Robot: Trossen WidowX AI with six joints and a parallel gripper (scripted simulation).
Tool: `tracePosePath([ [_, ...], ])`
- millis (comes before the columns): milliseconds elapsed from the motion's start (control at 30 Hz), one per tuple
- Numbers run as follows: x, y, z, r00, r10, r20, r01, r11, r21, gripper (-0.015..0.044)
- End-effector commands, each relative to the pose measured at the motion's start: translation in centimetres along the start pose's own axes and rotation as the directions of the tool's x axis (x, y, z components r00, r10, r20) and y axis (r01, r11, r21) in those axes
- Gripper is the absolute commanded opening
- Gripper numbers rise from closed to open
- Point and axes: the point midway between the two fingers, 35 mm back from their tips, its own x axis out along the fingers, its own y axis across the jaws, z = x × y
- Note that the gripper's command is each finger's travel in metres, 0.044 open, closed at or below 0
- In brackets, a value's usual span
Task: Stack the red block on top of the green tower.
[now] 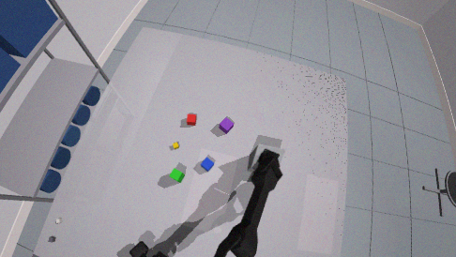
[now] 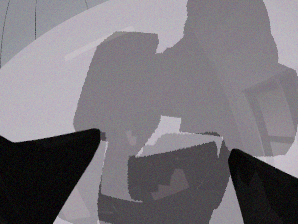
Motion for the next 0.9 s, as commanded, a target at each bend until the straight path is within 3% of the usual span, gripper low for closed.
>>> tracePosePath([
  [0,-0.4,-4.8,-1.8,0.996,-0.075,-0.042,0.076,0.997,0.031,0.044],
  [433,-5.5,-21.2,-11.7,0.936,-0.235,-0.262,0.278,0.95,0.14,0.044],
  [867,-14.3,-31.7,-25.3,0.859,-0.231,-0.457,0.39,0.873,0.292,0.044],
])
